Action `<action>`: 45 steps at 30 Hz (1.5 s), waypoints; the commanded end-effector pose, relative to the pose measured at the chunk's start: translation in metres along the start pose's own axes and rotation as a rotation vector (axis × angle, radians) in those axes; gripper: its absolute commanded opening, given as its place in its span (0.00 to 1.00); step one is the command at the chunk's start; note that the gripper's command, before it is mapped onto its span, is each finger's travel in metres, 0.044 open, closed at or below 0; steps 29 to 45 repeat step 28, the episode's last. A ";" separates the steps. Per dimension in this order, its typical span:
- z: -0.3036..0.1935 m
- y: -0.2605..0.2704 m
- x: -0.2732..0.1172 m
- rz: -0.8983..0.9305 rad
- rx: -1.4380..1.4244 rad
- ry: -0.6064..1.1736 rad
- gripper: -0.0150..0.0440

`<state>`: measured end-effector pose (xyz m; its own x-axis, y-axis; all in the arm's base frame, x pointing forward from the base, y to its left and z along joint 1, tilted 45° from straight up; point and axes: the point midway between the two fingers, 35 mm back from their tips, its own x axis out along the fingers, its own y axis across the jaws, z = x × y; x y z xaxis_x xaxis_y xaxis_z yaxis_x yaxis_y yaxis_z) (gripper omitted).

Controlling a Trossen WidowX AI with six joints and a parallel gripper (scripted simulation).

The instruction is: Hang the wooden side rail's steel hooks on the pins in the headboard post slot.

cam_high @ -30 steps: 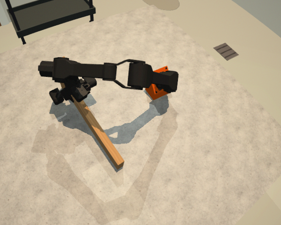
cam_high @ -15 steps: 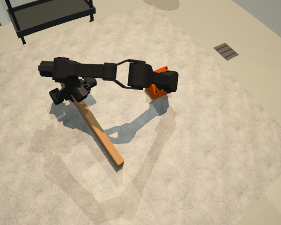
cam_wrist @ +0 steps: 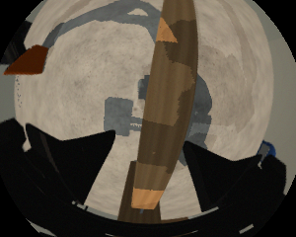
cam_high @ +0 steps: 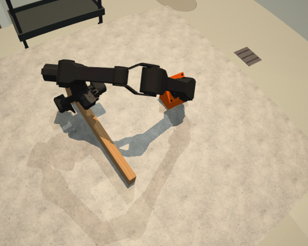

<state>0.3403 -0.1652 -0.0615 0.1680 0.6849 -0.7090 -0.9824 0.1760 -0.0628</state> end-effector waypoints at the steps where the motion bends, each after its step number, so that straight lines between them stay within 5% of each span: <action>1: -0.001 -0.001 -0.027 -0.012 -0.007 0.014 1.00; 45: 0.026 -0.004 -0.028 -0.008 -0.015 0.015 1.00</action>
